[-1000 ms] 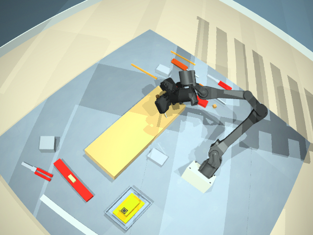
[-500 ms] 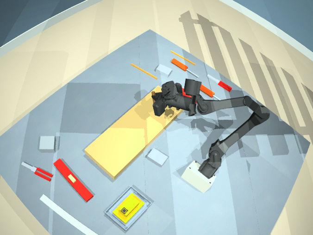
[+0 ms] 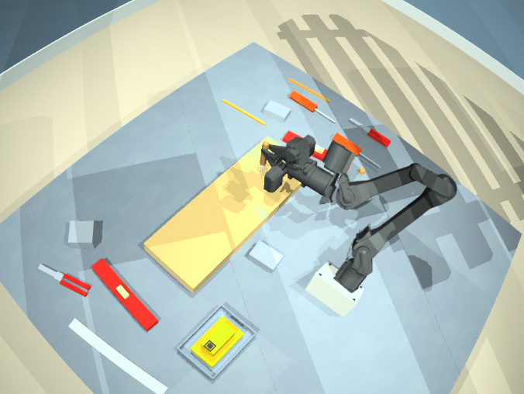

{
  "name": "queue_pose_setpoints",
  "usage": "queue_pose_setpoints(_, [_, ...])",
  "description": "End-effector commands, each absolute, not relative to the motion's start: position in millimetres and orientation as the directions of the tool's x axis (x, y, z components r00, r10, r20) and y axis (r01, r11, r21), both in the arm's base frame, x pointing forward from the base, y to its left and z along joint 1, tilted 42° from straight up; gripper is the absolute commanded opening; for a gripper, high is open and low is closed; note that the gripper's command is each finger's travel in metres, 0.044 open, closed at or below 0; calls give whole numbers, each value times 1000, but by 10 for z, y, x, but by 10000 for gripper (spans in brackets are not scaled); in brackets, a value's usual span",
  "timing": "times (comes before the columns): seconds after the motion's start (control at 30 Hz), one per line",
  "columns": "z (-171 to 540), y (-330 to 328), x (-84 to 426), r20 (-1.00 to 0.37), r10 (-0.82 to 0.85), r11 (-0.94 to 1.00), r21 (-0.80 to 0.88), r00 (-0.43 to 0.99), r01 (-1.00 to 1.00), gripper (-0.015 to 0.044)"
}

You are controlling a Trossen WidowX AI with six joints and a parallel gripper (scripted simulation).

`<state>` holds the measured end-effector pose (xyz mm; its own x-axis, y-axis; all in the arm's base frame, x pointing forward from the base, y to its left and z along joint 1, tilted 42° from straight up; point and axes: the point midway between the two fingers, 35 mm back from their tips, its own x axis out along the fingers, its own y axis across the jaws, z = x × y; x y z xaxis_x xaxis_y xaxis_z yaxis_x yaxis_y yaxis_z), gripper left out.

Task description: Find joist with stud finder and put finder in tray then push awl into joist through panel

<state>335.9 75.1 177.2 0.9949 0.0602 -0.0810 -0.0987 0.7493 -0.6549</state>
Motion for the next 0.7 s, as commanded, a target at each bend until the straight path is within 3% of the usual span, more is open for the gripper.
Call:
queue_pose_setpoints(0.0, [1825, 793, 3294, -35, 90, 745, -661, 995, -90, 0])
queue_pose_setpoints(0.67, [1767, 748, 3312, -34, 90, 744, -662, 995, -90, 0])
